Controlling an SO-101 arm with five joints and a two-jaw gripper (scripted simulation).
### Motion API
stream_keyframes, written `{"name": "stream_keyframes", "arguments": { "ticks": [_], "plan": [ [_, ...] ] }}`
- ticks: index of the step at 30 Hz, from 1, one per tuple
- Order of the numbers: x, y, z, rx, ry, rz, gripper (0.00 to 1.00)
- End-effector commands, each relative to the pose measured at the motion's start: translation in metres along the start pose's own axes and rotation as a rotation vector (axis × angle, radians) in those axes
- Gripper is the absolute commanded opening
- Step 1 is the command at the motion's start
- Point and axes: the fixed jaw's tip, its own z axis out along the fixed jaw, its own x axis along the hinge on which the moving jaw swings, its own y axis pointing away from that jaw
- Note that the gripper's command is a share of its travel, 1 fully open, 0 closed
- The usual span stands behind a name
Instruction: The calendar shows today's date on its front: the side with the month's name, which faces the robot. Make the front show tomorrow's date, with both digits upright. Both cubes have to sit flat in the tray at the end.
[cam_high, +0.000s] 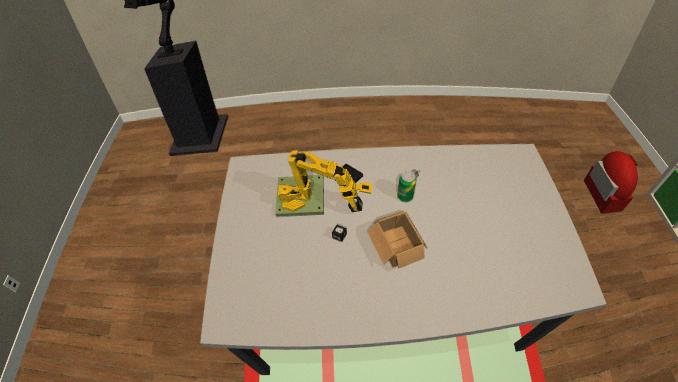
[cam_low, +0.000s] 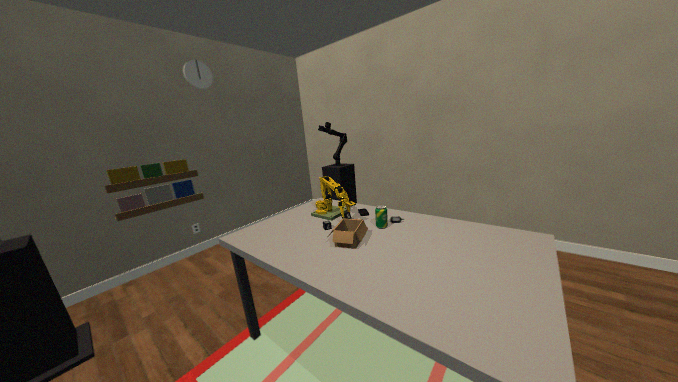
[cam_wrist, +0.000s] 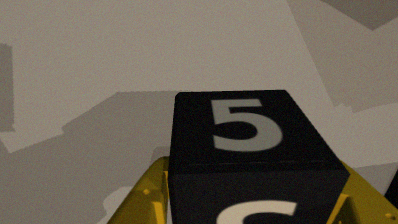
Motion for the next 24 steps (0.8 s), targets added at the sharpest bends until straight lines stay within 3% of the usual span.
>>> {"name": "stream_keyframes", "arguments": {
  "ticks": [1,16,24],
  "plan": [
    [-0.0035,-0.0003,-0.0008,0.001,-0.075,0.015,0.00],
    [-0.0069,-0.0017,-0.0007,0.006,-0.350,0.042,0.00],
    [-0.0069,-0.0019,-0.0016,0.007,-0.384,0.046,0.00]
  ]
}}
